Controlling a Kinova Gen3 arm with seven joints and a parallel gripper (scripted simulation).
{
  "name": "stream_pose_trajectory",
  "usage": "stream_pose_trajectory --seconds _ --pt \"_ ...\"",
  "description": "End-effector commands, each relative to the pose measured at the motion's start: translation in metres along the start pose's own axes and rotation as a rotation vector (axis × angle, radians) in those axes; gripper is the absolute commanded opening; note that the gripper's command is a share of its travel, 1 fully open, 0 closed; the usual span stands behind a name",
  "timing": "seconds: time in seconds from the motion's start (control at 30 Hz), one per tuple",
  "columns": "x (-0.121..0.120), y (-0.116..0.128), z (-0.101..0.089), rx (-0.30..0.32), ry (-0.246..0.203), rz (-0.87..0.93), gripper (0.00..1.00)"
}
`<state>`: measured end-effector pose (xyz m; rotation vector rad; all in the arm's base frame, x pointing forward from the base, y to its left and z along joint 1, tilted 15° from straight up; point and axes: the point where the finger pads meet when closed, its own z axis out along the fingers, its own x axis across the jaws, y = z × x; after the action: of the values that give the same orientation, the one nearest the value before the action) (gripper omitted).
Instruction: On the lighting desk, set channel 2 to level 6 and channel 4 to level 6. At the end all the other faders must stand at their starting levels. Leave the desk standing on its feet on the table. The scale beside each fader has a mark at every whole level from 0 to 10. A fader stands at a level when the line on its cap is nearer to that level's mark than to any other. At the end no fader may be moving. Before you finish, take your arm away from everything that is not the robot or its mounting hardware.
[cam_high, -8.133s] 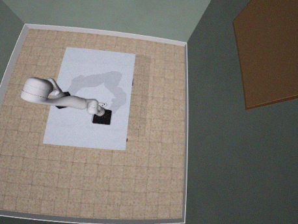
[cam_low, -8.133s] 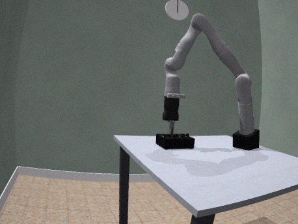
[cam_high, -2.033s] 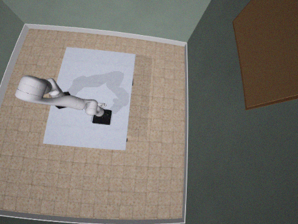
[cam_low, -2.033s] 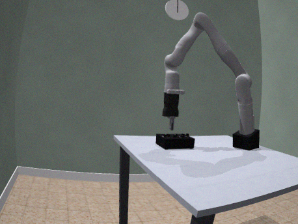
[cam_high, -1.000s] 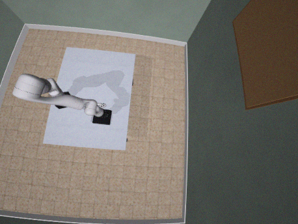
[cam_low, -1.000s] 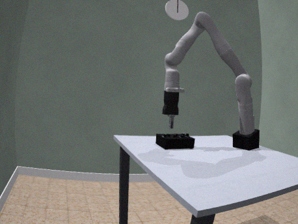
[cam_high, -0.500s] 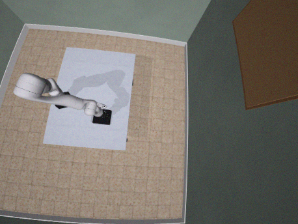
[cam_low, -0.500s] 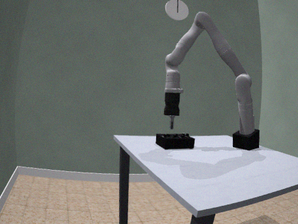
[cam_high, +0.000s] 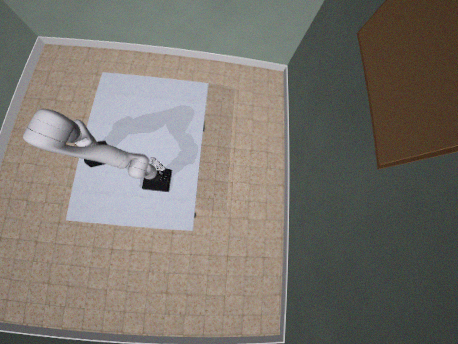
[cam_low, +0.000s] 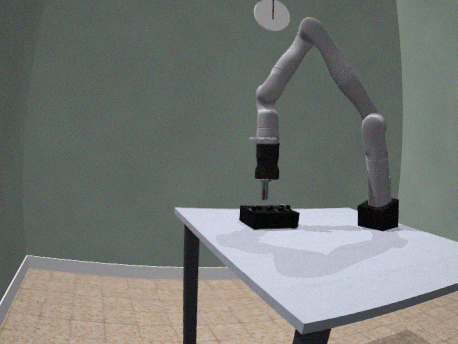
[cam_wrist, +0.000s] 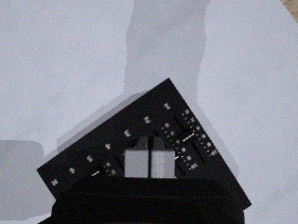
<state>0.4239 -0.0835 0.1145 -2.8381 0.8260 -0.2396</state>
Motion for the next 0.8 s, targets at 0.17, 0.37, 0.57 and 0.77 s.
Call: stream_pose_trajectory --seconds 0.17,0.37,0.57,0.77 --pt "-0.002 0.000 0.002 -0.007 -0.008 0.189 0.00" --pt "-0.001 0.004 0.004 -0.012 -0.016 0.454 0.00" --pt "0.000 0.011 0.006 -0.016 -0.019 0.739 0.00" --pt "0.001 0.016 0.006 -0.018 -0.019 0.936 0.00"
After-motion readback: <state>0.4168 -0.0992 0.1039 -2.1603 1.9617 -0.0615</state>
